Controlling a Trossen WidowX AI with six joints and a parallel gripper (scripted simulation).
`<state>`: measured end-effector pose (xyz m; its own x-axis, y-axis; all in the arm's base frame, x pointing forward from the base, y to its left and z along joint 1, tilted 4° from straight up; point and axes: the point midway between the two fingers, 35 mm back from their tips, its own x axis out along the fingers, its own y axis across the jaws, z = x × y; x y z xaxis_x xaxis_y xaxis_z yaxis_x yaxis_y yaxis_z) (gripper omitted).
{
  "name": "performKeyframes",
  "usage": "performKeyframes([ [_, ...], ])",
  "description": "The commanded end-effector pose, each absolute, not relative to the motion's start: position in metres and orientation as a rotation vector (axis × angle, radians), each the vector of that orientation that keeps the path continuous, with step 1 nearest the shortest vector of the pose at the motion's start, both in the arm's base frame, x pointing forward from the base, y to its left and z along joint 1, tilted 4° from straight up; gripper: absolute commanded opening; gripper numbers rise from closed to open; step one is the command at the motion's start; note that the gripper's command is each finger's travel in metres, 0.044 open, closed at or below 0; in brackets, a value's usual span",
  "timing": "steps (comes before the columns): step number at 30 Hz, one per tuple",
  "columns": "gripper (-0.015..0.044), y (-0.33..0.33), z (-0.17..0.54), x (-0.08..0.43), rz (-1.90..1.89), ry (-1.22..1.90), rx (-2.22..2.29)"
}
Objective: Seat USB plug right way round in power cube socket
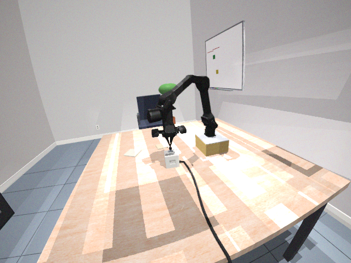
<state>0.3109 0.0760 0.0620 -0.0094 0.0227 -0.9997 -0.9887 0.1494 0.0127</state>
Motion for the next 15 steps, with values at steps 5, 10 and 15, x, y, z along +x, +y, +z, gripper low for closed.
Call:
performKeyframes([
  [5, 0.0000, 0.0754, 0.0606, 0.3114, 1.109, 1.272, -1.078],
  [10, 0.0000, 0.0755, 0.0600, 0.3114, 1.109, 1.272, -1.078],
  [15, 0.0000, 0.0755, 0.0594, 0.3114, 1.109, 1.272, -1.078],
])
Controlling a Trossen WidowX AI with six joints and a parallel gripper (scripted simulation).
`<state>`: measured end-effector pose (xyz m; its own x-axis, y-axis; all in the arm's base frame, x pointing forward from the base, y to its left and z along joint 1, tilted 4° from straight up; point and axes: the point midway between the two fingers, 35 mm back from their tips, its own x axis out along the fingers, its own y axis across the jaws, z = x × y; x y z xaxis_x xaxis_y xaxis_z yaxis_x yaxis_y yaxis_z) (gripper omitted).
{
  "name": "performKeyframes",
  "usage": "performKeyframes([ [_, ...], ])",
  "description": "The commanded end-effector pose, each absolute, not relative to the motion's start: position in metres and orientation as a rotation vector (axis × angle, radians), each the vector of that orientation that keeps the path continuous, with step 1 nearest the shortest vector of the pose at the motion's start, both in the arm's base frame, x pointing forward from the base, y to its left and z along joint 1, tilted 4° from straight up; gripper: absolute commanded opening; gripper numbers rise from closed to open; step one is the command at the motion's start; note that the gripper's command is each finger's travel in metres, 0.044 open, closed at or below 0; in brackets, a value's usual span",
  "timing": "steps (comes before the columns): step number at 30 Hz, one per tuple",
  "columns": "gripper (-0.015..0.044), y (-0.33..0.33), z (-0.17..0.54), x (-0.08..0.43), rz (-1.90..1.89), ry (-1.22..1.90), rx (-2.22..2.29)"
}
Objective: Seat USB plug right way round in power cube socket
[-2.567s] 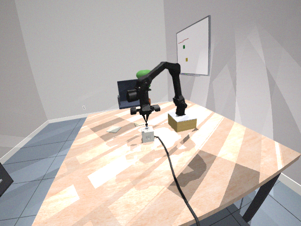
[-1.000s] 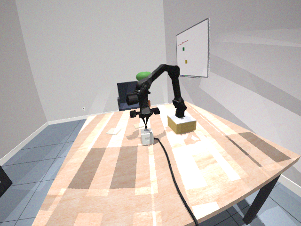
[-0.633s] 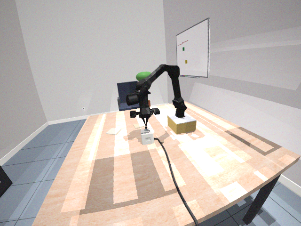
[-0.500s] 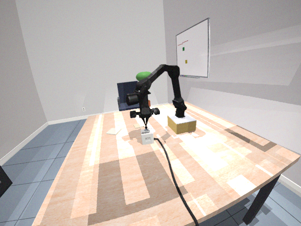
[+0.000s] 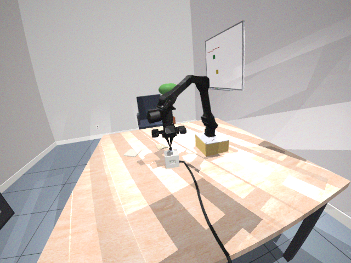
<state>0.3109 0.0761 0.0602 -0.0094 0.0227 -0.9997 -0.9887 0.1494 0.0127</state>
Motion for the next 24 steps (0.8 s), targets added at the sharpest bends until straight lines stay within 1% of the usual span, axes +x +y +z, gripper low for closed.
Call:
performKeyframes([
  [1, 0.0000, 0.0755, 0.0593, 0.3114, 1.109, 1.272, -1.078],
  [24, 0.0000, 0.0757, 0.0565, 0.3114, 1.109, 1.272, -1.078],
])
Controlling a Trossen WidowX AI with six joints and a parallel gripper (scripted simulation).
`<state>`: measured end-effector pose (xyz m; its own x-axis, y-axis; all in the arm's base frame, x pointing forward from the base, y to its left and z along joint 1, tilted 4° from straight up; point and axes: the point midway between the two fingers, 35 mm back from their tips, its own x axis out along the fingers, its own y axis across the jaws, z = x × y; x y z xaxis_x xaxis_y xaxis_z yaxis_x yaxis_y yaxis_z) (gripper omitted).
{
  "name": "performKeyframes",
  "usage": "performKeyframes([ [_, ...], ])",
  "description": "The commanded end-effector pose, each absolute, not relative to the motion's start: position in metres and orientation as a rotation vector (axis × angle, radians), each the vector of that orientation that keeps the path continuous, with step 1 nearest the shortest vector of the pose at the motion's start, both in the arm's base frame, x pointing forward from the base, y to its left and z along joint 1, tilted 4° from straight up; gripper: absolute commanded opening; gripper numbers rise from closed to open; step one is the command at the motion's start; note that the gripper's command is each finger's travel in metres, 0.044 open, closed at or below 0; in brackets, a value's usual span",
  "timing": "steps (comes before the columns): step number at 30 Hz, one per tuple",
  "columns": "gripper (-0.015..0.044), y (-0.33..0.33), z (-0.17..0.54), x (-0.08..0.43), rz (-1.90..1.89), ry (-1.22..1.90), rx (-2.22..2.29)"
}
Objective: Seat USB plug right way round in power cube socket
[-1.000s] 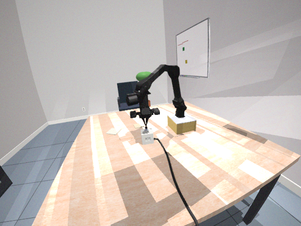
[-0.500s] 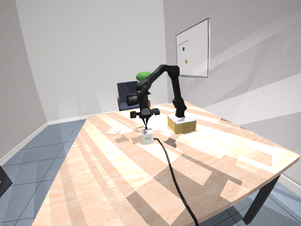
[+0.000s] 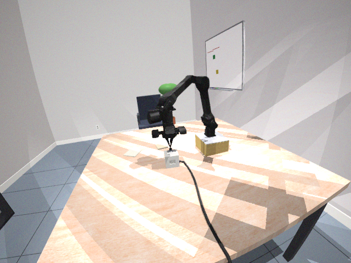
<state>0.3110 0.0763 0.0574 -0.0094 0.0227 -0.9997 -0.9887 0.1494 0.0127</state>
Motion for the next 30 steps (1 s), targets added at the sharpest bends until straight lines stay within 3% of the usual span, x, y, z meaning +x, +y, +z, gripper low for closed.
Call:
performKeyframes([
  [1, 0.0000, 0.0757, 0.0564, 0.3114, 1.109, 1.272, -1.078],
  [30, 0.0000, 0.0759, 0.0529, 0.3114, 1.109, 1.272, -1.078],
])
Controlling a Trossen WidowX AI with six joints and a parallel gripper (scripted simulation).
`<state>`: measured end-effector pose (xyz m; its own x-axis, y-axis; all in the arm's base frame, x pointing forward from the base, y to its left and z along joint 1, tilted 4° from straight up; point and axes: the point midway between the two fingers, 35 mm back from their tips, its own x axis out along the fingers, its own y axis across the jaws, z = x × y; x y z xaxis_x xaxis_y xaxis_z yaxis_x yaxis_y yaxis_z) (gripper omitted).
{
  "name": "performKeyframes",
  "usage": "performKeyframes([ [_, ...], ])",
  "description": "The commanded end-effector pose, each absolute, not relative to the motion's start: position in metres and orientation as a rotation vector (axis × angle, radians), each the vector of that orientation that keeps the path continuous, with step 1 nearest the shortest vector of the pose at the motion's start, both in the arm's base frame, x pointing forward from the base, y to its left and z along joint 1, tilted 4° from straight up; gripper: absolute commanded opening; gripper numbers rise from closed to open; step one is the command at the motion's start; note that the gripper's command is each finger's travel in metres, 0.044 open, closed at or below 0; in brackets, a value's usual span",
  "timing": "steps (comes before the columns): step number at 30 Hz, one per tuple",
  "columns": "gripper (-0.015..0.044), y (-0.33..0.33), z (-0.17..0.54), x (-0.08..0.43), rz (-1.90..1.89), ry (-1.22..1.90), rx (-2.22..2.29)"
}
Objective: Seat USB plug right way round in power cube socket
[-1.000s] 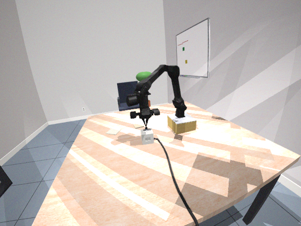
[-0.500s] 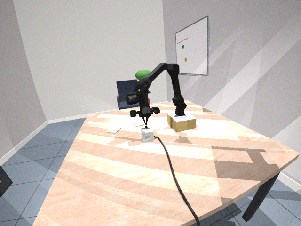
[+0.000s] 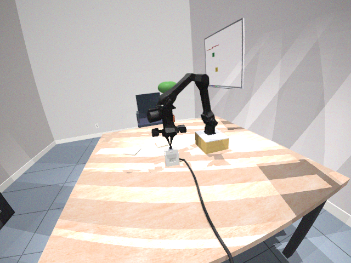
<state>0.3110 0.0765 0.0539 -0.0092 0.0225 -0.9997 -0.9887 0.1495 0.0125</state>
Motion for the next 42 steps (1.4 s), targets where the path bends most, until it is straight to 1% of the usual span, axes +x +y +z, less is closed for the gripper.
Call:
performKeyframes([
  [1, 0.0000, 0.0759, 0.0528, 0.3114, 1.109, 1.272, -1.078],
  [42, 0.0000, 0.0762, 0.0479, 0.3114, 1.109, 1.272, -1.078],
])
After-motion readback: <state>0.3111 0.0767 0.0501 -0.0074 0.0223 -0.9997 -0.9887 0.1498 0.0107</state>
